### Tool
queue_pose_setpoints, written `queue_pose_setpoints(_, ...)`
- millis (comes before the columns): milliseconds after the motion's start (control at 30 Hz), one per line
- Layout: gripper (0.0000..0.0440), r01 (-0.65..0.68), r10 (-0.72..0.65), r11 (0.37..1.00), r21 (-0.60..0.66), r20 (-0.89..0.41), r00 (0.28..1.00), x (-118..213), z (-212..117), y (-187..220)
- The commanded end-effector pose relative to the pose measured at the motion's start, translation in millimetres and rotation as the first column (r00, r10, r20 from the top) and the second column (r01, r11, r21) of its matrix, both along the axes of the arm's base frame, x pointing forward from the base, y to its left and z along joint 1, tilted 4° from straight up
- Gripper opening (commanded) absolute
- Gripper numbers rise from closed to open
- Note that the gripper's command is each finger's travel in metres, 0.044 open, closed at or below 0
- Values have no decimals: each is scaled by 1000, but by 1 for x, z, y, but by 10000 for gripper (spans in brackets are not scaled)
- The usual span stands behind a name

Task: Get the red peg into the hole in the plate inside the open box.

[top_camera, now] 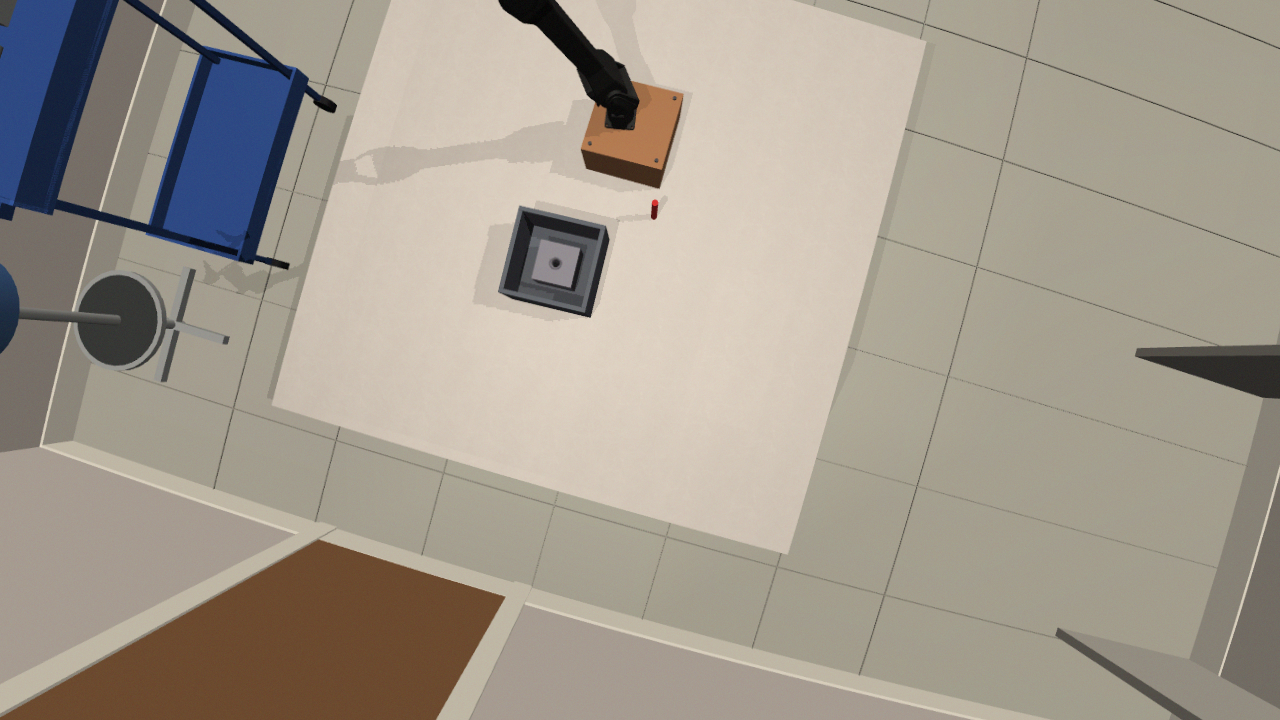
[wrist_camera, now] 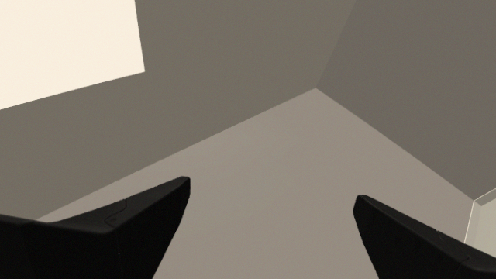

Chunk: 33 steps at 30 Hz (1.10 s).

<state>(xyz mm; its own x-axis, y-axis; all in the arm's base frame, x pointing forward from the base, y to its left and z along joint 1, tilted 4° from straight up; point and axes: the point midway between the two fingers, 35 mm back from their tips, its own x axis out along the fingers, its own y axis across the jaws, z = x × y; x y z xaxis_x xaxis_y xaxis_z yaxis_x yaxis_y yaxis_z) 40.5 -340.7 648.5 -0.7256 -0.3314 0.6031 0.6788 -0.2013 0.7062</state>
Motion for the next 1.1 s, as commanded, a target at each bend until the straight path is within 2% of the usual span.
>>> queue_pose_setpoints(0,418,-1,2,1000,29,-19,1000,5,-3,-7)
queue_pose_setpoints(67,440,-12,17,996,86,-57,998,17,-10,-21)
queue_pose_setpoints(267,440,-60,102,966,253,-157,982,58,-36,-62)
queue_pose_setpoints(500,440,-114,239,892,437,-243,940,115,-76,-100)
queue_pose_setpoints(767,440,-147,412,764,628,-300,860,181,-133,-127)
queue_pose_setpoints(1067,440,-141,605,576,805,-303,736,253,-206,-130)
